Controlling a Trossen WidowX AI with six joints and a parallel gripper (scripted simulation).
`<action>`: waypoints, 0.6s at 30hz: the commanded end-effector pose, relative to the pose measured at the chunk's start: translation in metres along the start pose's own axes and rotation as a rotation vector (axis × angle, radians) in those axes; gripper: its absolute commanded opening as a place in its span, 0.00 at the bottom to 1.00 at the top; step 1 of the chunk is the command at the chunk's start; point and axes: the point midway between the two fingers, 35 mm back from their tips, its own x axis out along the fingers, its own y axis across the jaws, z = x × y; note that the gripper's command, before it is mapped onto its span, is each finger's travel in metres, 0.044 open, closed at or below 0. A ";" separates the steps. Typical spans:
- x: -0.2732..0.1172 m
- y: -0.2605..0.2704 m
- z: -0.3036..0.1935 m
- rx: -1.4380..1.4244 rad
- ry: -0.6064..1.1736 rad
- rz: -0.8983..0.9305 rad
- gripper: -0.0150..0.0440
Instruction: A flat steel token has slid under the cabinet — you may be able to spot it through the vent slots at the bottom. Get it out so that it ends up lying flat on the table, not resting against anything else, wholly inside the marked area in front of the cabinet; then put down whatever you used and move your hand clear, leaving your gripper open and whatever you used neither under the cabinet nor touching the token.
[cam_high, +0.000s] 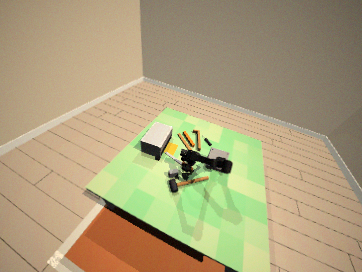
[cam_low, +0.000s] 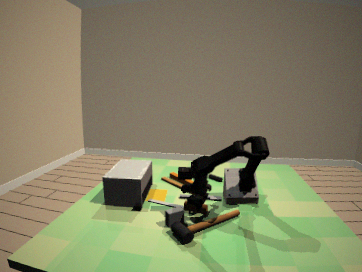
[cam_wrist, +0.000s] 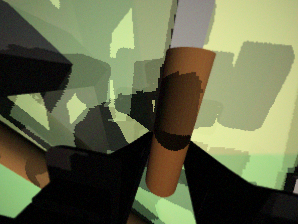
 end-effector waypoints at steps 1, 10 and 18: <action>-0.001 0.004 -0.003 0.006 0.000 0.002 0.25; -0.001 0.006 -0.006 0.010 0.005 -0.001 0.39; -0.001 0.007 -0.006 0.010 0.004 -0.001 0.59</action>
